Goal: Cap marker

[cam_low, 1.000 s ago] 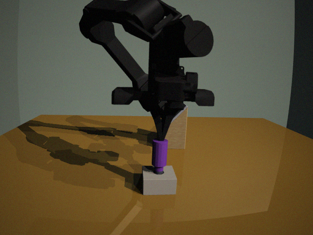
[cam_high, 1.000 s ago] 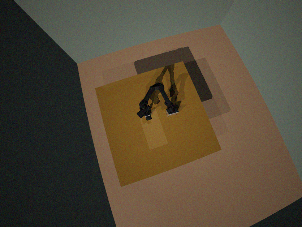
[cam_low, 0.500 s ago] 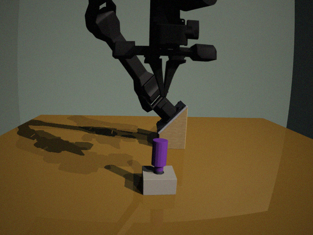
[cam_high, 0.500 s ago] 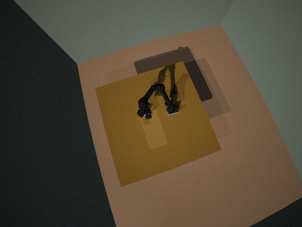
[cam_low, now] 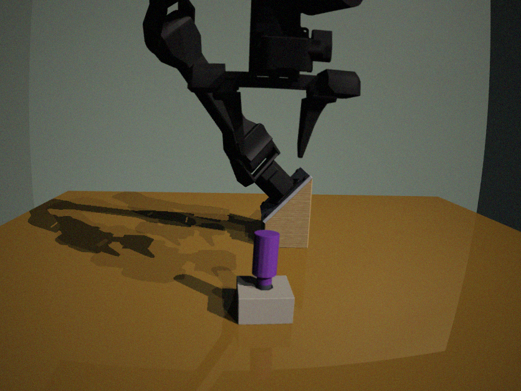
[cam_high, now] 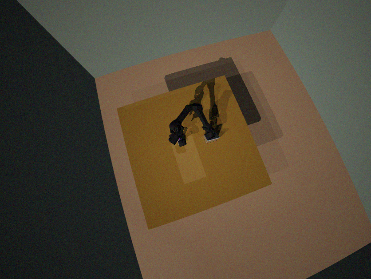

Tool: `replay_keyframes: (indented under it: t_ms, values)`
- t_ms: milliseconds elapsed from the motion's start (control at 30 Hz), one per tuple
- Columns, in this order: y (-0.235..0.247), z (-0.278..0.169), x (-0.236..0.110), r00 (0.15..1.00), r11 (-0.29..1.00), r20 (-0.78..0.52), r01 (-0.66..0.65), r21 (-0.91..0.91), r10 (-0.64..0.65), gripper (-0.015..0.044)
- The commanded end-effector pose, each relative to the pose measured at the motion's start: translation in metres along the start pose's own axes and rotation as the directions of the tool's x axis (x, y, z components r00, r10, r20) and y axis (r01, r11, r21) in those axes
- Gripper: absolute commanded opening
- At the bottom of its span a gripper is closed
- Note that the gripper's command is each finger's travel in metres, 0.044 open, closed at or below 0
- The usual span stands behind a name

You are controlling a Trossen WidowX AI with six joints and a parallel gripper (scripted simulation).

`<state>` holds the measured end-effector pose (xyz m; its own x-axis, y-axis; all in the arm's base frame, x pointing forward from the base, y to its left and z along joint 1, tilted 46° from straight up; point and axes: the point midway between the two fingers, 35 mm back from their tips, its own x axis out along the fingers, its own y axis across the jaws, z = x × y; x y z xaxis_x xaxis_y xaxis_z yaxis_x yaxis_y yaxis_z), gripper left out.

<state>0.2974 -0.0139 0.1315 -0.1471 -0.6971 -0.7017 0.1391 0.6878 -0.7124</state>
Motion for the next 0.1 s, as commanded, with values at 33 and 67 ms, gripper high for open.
replay_keyframes:
  t_ms: [33, 67]
  values:
    - [0.0006, -0.0008, -0.0001, 1.0, 1.0, -0.006, -0.002, 0.003, 0.002, 0.044]
    - [0.0006, -0.0008, -0.0001, 1.0, 1.0, -0.006, -0.002, 0.003, 0.002, 0.044]
